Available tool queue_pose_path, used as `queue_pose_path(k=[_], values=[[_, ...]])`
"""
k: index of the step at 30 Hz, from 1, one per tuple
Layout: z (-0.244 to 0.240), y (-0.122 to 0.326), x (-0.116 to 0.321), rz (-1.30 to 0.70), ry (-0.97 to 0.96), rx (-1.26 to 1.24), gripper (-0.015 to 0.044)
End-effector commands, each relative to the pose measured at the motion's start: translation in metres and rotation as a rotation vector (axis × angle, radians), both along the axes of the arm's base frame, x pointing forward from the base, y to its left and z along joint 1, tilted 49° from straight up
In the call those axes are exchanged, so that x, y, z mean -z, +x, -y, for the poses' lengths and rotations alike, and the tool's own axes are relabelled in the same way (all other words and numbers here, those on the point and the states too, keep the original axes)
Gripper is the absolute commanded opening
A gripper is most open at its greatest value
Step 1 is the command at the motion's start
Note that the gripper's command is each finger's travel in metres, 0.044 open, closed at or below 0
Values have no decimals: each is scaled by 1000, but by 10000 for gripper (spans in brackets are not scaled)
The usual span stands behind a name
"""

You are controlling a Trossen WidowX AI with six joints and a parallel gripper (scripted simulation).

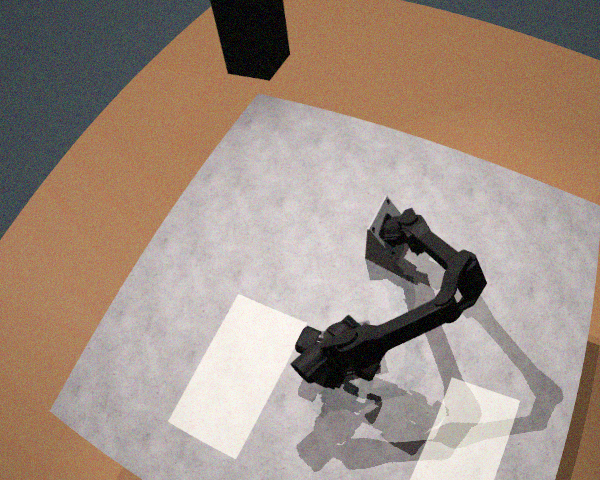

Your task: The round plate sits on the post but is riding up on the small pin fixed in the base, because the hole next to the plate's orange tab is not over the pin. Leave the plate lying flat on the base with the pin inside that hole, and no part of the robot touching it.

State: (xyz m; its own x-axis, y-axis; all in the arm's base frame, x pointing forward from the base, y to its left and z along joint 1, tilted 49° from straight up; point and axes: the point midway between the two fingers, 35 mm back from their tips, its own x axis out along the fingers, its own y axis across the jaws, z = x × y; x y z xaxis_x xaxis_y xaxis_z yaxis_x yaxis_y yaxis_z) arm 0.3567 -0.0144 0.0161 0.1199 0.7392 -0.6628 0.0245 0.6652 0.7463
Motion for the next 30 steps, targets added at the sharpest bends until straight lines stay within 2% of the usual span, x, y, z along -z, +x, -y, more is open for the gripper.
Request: queue_pose_path(k=[1,30], values=[[-4,3,-7,10,3,1,0],[-18,-3,-23,9,4,1,0]])
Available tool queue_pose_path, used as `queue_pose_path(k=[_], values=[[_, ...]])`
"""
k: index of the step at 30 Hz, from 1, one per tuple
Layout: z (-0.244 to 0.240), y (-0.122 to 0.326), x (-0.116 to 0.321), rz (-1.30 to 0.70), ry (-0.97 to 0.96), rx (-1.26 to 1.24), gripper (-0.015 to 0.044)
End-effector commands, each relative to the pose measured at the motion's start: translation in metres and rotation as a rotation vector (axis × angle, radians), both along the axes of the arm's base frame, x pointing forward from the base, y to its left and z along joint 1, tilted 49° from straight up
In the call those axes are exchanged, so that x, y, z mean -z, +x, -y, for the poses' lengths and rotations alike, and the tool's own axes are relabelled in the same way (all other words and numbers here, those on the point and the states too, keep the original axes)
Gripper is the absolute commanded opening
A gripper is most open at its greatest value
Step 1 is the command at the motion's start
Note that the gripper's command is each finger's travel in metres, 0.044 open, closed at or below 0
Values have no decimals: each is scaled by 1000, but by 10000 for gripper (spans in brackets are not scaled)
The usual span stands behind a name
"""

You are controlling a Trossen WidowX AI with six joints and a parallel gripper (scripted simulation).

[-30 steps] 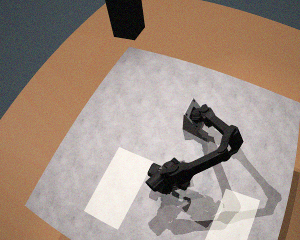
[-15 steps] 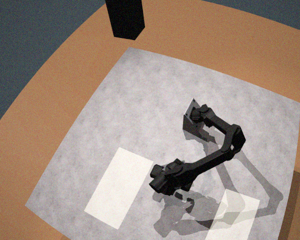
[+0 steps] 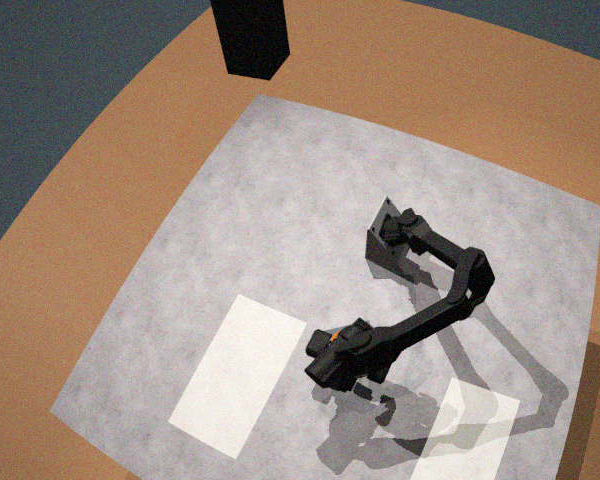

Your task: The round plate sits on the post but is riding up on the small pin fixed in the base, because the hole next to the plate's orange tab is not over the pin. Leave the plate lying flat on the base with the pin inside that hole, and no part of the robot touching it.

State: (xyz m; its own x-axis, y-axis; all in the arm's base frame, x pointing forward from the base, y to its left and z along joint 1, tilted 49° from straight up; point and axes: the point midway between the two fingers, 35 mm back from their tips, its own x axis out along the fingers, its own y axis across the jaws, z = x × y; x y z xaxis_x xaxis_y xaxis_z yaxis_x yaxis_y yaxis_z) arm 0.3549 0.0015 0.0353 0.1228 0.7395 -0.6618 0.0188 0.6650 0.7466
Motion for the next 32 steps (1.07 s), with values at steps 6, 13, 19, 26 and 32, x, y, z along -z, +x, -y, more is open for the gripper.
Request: queue_pose_path(k=[6,13,19,26,32], values=[[11,-3,-14,2,2,3,0],[34,-11,-33,2,2,3,0],[29,-10,-26,-8,11,9,0],[29,-10,-26,-8,11,9,0],[29,-10,-26,-8,11,9,0]])
